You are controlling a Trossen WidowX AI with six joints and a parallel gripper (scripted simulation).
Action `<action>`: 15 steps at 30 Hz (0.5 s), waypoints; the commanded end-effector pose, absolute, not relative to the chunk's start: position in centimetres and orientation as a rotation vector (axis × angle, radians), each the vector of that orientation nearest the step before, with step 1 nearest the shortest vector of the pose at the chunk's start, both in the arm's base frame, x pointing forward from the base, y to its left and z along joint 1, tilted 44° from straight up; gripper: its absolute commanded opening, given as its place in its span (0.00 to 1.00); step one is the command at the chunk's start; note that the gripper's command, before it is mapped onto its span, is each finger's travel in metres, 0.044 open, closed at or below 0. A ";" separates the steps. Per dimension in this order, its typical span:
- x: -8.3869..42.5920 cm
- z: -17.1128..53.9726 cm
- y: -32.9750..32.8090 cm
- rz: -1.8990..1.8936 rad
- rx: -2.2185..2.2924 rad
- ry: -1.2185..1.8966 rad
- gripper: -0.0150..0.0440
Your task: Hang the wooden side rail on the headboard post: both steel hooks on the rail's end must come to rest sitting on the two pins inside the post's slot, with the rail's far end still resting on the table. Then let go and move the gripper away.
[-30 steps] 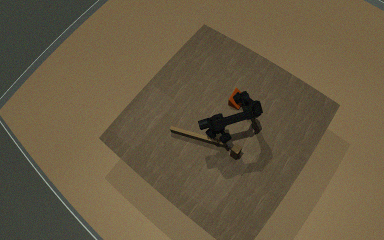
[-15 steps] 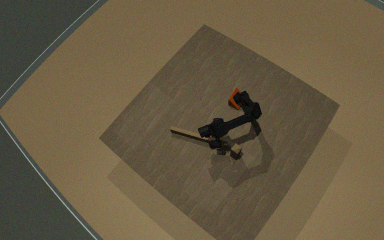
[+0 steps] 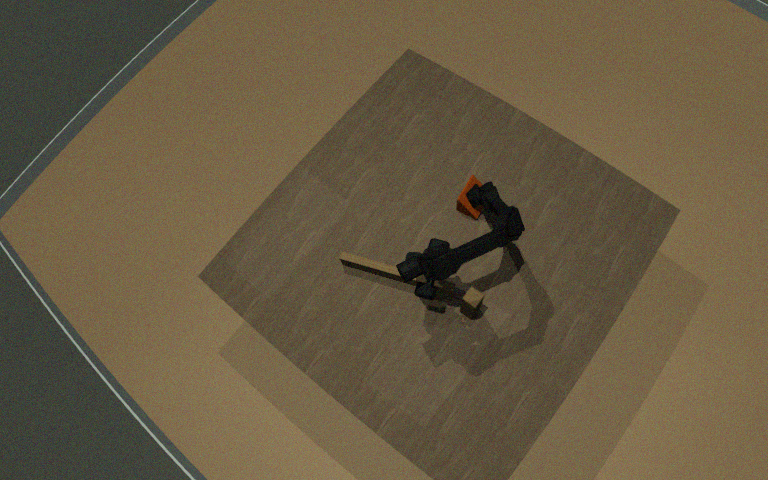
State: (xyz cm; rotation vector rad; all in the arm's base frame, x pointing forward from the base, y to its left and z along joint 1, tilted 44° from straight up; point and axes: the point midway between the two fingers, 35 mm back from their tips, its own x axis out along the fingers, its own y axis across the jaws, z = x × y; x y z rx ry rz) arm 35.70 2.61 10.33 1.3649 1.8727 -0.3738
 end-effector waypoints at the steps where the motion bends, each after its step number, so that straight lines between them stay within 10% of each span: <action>1: 35.2 8.8 4.2 -0.380 1.365 1.887 1.00; 15: 35.0 7.5 5.5 -0.382 1.365 1.888 1.00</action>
